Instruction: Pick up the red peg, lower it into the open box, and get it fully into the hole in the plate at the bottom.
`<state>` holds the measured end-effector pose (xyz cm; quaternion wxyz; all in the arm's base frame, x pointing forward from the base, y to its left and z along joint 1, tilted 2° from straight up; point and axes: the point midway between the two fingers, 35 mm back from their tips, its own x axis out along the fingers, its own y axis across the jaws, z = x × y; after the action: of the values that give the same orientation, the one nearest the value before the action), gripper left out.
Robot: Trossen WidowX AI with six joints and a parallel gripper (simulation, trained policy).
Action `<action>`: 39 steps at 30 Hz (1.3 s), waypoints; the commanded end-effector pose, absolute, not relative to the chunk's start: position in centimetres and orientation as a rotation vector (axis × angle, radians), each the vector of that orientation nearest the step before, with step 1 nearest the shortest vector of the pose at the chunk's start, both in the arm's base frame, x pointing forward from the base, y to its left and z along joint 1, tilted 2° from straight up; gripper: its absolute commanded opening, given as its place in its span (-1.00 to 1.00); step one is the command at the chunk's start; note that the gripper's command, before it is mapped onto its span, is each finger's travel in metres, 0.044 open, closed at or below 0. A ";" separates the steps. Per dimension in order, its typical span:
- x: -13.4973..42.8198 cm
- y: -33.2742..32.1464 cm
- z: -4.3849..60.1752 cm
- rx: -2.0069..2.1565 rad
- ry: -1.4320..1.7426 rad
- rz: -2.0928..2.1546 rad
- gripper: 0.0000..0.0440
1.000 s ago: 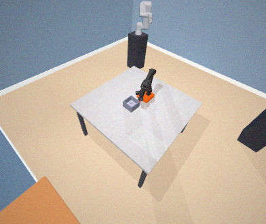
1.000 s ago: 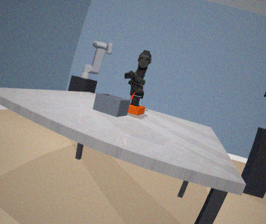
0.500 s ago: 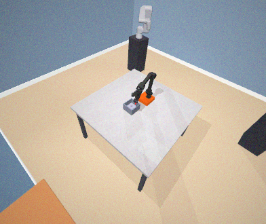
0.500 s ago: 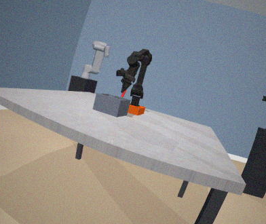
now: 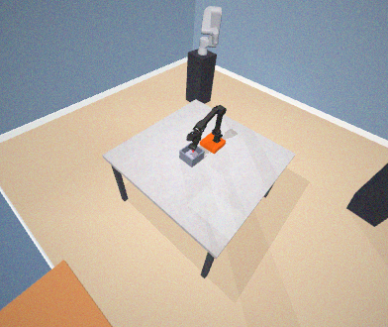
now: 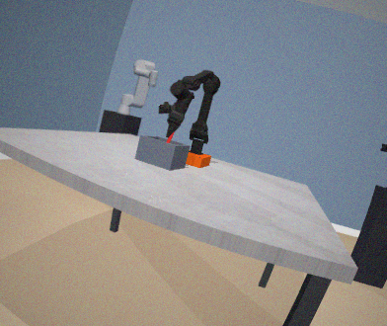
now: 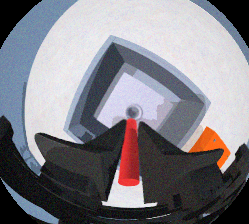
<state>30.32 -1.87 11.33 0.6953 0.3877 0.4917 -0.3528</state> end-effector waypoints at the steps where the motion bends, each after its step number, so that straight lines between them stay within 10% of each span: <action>1: 30.9 -2.3 10.5 0.872 1.115 -0.790 -0.95; 8: 31.3 -2.8 8.5 0.862 1.160 -0.805 -0.91; 15: 31.5 -3.4 6.9 0.814 1.215 -0.810 -0.28; 39: 35.6 -5.9 7.4 0.801 1.239 -0.795 -0.18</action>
<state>35.12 -5.56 7.33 0.6705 0.3554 0.5467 -0.3540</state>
